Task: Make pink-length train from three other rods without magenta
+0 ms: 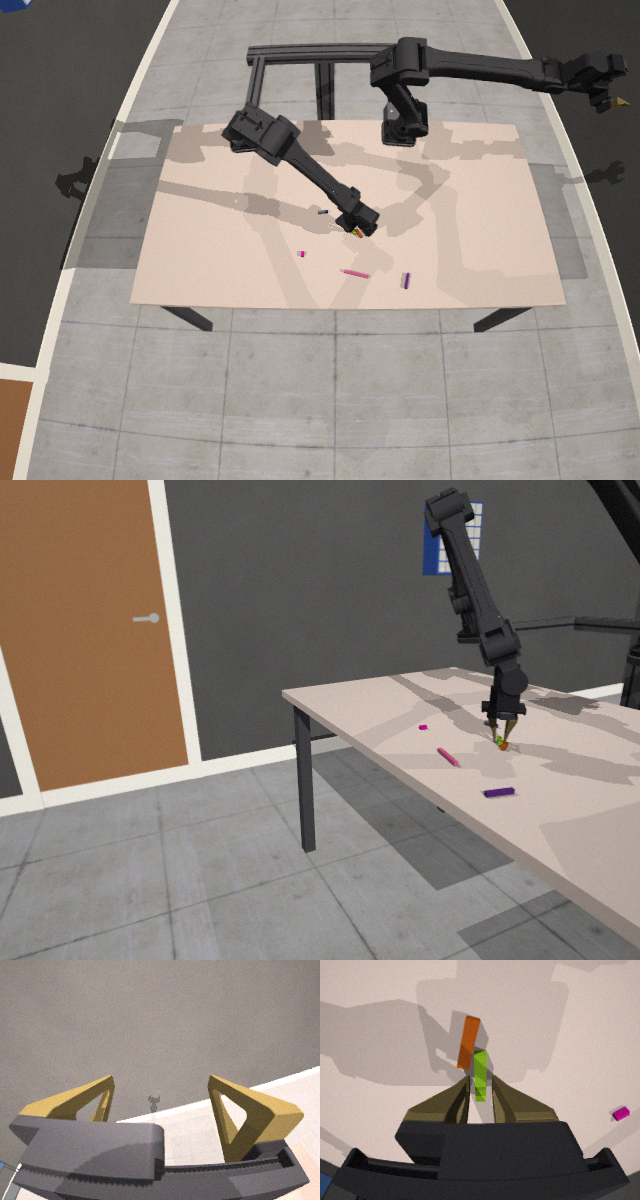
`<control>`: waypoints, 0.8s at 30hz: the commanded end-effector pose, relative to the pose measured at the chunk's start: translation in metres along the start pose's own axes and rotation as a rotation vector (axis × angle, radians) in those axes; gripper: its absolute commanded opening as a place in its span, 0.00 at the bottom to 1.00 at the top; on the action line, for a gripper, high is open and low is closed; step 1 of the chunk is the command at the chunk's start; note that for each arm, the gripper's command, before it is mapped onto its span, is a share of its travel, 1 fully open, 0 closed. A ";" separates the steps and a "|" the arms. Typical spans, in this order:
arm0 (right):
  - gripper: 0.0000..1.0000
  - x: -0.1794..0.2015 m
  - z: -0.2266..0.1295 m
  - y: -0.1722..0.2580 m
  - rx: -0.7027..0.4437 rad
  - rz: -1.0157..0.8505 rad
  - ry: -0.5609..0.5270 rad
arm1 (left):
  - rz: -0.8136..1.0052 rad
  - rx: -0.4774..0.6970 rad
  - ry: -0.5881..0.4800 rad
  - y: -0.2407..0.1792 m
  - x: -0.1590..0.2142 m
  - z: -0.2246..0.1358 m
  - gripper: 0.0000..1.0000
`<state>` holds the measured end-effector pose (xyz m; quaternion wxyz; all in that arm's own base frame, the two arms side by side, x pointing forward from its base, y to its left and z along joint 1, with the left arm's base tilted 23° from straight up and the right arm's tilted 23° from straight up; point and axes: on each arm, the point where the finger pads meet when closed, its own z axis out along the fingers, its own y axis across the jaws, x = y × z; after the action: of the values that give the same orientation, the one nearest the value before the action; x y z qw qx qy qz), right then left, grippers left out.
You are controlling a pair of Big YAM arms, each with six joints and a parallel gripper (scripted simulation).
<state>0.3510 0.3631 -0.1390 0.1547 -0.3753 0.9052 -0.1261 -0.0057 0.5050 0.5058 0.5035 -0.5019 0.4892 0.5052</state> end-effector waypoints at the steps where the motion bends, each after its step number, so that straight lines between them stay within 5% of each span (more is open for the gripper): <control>1: 0.23 -0.012 0.003 -0.002 -0.006 0.009 -0.021 | 0.012 -0.008 -0.089 0.005 -0.048 -0.001 1.00; 4: 0.23 -0.012 0.003 -0.002 -0.006 0.009 -0.021 | 0.012 -0.008 -0.089 0.005 -0.048 -0.001 1.00; 5: 0.04 -0.012 0.003 -0.002 -0.006 0.009 -0.021 | 0.012 -0.008 -0.089 0.005 -0.048 -0.001 1.00; 24: 0.04 -0.012 0.003 -0.002 -0.006 0.010 -0.021 | 0.012 -0.008 -0.089 0.005 -0.048 -0.001 1.00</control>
<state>0.3509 0.3632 -0.1390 0.1547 -0.3746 0.9055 -0.1255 -0.0057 0.5050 0.5058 0.5035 -0.5019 0.4892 0.5052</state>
